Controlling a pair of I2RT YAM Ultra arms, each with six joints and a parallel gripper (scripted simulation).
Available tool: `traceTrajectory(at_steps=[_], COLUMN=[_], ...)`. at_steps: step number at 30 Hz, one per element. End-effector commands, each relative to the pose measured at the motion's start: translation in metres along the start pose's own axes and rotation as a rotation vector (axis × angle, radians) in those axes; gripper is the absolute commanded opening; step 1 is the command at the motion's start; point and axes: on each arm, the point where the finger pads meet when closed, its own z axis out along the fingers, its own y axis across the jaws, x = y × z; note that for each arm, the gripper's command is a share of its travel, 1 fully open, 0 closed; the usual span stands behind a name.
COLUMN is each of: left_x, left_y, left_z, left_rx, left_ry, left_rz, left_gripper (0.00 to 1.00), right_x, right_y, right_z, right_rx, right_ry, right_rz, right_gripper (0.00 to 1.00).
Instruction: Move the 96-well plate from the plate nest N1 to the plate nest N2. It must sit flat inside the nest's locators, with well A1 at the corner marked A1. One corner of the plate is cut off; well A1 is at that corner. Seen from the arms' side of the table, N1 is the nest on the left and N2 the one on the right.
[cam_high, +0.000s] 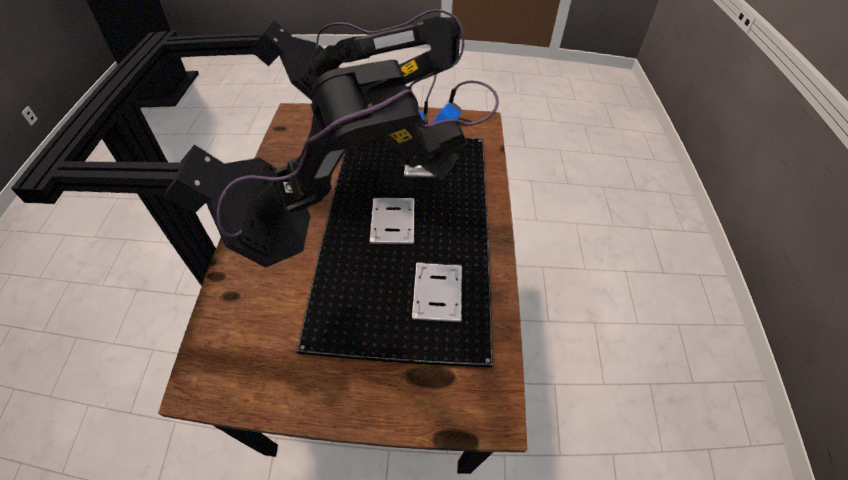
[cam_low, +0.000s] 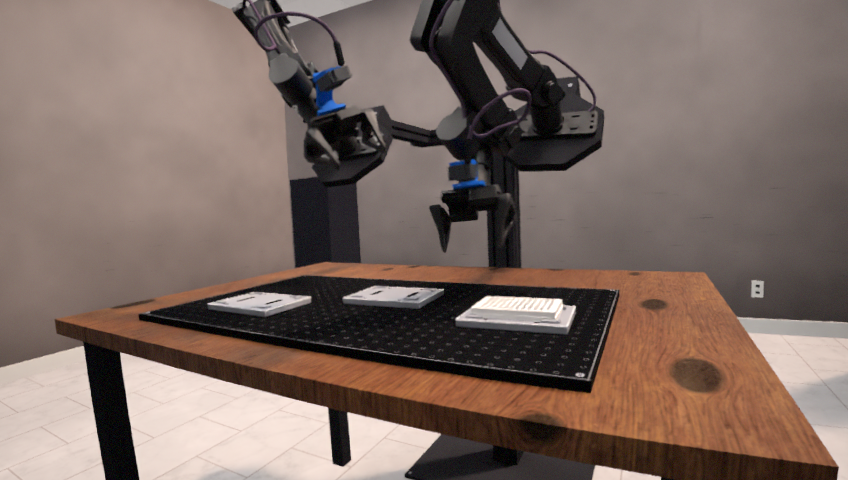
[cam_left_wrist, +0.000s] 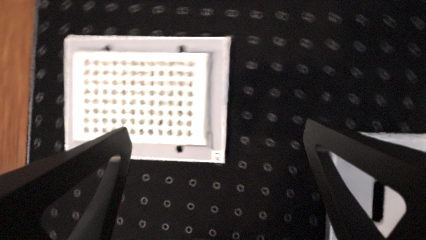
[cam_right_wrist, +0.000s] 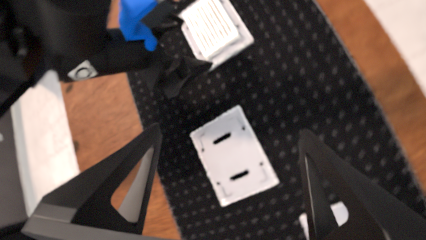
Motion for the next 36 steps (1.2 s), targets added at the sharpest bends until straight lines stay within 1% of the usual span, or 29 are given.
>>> traceTrajectory(at_steps=[1, 2, 4, 7, 12, 14, 17, 24, 28, 36], left_x=[0.000, 0.000, 0.007, 0.005, 0.001, -0.003, -0.008, -0.015, -0.022, -0.023], left_y=[0.013, 0.013, 0.021, 0.032, 0.048, 0.055, 0.061, 0.067, 0.068, 0.065], left_z=[0.005, 0.005, 0.007, 0.011, 0.017, 0.019, 0.022, 0.026, 0.027, 0.027], left_rx=[-0.074, -0.074, -0.118, -0.174, -0.253, -0.280, -0.306, -0.329, -0.324, -0.318], left_ry=[-0.010, -0.010, 0.010, 0.014, 0.018, 0.012, 0.004, -0.011, -0.031, -0.031], left_rz=[-0.164, -0.164, -0.233, -0.337, -0.476, -0.530, -0.585, -0.639, -0.650, -0.648], left_gripper=[1.00, 1.00, 1.00, 1.00, 1.00, 1.00, 1.00, 1.00, 1.00, 1.00], right_x=[-0.027, -0.027, -0.034, -0.051, -0.065, -0.062, -0.066, -0.064, -0.065, -0.064], right_y=[0.014, 0.014, 0.023, 0.032, 0.047, 0.053, 0.051, 0.052, 0.052, 0.049], right_z=[-0.008, -0.008, -0.011, -0.018, -0.026, -0.028, -0.029, -0.029, -0.029, -0.027], right_rx=[-0.061, -0.061, -0.085, -0.101, -0.121, -0.139, -0.129, -0.138, -0.133, -0.129], right_ry=[-0.113, -0.113, -0.154, -0.228, -0.305, -0.309, -0.310, -0.302, -0.307, -0.302], right_rz=[-0.176, -0.176, -0.269, -0.394, -0.527, -0.545, -0.537, -0.532, -0.534, -0.532], right_gripper=[1.00, 1.00, 1.00, 1.00, 1.00, 1.00, 1.00, 1.00, 1.00, 1.00])
